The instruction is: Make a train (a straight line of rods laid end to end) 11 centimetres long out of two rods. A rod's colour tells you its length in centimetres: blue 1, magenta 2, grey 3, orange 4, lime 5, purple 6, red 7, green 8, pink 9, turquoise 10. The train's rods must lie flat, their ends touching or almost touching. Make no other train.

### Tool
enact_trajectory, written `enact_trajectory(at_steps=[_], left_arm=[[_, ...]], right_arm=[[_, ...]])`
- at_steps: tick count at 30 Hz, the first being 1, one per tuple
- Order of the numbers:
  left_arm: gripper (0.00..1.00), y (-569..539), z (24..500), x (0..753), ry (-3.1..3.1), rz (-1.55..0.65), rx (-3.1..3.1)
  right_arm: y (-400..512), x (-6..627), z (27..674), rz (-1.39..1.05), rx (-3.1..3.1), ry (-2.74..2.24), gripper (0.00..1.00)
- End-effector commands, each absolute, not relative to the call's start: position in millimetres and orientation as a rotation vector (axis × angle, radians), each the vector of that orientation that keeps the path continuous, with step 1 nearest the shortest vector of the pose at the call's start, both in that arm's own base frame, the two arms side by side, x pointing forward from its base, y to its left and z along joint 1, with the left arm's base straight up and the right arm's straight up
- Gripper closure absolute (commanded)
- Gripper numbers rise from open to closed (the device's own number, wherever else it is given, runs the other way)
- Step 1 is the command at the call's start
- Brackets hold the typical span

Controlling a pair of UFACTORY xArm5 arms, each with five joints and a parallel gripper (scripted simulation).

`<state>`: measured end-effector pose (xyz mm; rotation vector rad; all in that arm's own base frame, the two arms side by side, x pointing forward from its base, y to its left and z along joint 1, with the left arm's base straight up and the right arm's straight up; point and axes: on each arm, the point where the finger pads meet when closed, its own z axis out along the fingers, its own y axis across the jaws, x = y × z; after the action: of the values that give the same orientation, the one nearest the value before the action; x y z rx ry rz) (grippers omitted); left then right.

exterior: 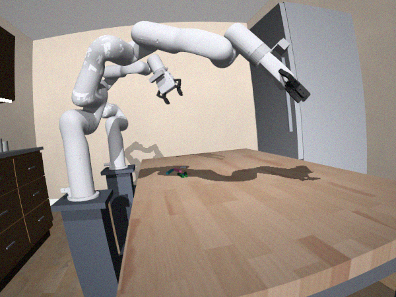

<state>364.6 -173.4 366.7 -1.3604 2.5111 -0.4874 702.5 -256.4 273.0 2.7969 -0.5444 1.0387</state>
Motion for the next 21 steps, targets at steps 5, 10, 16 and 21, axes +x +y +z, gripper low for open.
enact_trajectory(at_steps=[5,10,16,21], left_arm=[[0.0,-223,357,396,2.727,-0.373,-0.982],[0.0,-249,346,409,2.812,-0.324,-0.777],[0.0,-280,330,420,2.888,-0.274,-0.548],[0.0,-308,312,429,2.943,-0.23,-0.33]], right_arm=[[-342,622,277,0.878,2.728,-0.767,0.0],[-380,576,276,0.799,2.711,-0.879,0.0],[-416,521,275,0.712,2.687,-1.005,0.0],[-442,468,273,0.632,2.661,-1.123,0.0]])
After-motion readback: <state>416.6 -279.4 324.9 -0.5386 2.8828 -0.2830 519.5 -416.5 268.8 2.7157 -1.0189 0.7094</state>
